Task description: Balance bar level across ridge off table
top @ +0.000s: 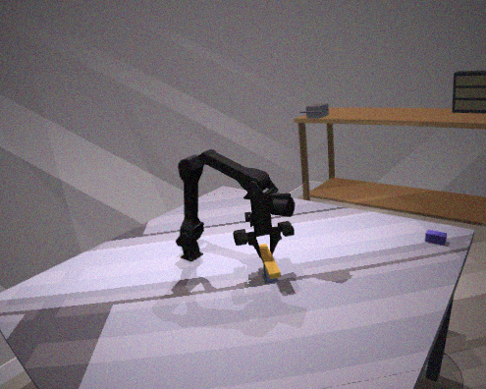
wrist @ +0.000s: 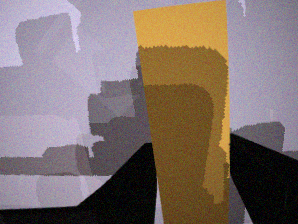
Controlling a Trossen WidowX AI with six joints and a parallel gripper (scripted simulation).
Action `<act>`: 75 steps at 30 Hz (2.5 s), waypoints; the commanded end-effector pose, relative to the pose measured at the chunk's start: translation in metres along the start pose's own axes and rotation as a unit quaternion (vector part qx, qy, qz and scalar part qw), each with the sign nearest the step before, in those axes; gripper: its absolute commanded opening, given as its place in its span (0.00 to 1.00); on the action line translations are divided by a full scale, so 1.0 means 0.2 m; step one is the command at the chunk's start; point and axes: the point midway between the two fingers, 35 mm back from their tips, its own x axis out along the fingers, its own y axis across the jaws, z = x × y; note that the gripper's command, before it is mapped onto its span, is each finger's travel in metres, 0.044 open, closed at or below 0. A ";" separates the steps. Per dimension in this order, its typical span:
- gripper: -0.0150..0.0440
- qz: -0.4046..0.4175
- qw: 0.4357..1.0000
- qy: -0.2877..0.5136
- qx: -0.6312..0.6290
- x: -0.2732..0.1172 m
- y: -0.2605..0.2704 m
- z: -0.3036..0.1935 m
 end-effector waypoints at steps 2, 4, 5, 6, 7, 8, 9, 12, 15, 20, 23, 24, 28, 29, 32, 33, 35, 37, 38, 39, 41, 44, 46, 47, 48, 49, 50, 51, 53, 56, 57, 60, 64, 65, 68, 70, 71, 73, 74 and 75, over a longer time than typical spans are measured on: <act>0.54 0.000 1.000 0.000 0.000 0.00 0.00 0.00; 0.54 0.000 1.000 0.000 0.000 0.00 0.00 0.00; 0.54 0.000 1.000 0.000 0.000 0.00 0.00 0.00; 0.54 0.000 1.000 0.000 0.000 0.00 0.00 0.00; 0.54 0.000 1.000 0.000 0.000 0.00 0.00 0.00; 0.54 0.000 1.000 0.000 0.000 0.00 0.00 0.00; 0.54 0.000 1.000 0.000 0.000 0.00 0.00 0.00; 0.54 0.000 1.000 0.000 0.000 0.00 0.00 0.00; 0.54 0.000 1.000 0.000 0.000 0.00 0.00 0.00; 0.55 0.000 1.000 0.000 0.000 0.00 0.00 0.00; 0.55 0.000 1.000 0.000 0.000 0.00 0.00 0.00; 0.55 0.000 1.000 0.000 0.000 0.00 0.00 0.00; 0.55 0.000 1.000 0.000 0.000 0.00 0.00 0.00; 0.55 0.000 1.000 0.000 0.000 0.00 0.00 0.00; 0.57 0.000 1.000 0.000 0.000 0.00 0.00 0.00; 0.57 0.000 1.000 0.000 0.000 0.00 0.00 0.00; 0.57 0.000 1.000 0.000 0.000 0.00 0.00 0.00; 0.57 0.000 1.000 0.000 0.000 0.00 0.00 0.00; 0.57 0.000 1.000 0.000 0.000 0.00 0.00 0.00; 0.57 0.000 1.000 0.000 0.000 0.00 0.00 0.00; 0.57 0.000 1.000 0.000 0.000 0.00 0.00 0.00; 0.70 0.000 1.000 0.000 0.000 0.00 0.00 0.00; 0.79 0.000 1.000 0.000 0.000 0.00 0.00 0.00; 0.83 0.000 1.000 0.000 0.000 0.00 0.00 0.00; 0.88 0.000 1.000 0.000 0.000 0.00 0.00 0.00; 0.92 0.000 1.000 0.000 0.000 0.00 0.00 0.00; 0.97 0.000 1.000 0.000 0.000 0.00 0.00 0.00; 1.00 0.000 1.000 0.000 0.000 0.00 0.00 0.00; 1.00 0.000 1.000 0.000 0.000 0.00 0.00 0.00; 1.00 0.000 1.000 0.000 0.000 -0.08 -0.01 -0.01; 1.00 0.000 1.000 0.000 0.000 -0.14 -0.02 -0.01; 1.00 0.000 1.000 0.000 0.000 -0.31 -0.02 -0.02; 1.00 0.000 1.000 0.000 0.000 -0.49 0.00 0.00; 1.00 0.000 1.000 0.000 0.000 -0.50 0.00 0.00; 1.00 0.000 1.000 0.000 0.000 -0.50 0.00 0.00; 1.00 0.000 1.000 0.000 0.000 -0.50 0.00 0.00; 1.00 0.000 1.000 0.000 0.000 -0.50 0.00 0.00; 1.00 0.000 1.000 0.000 0.000 -0.50 0.00 0.00; 1.00 0.000 1.000 0.000 0.000 -0.50 0.00 0.00; 1.00 0.000 1.000 0.000 0.000 -0.50 0.00 0.00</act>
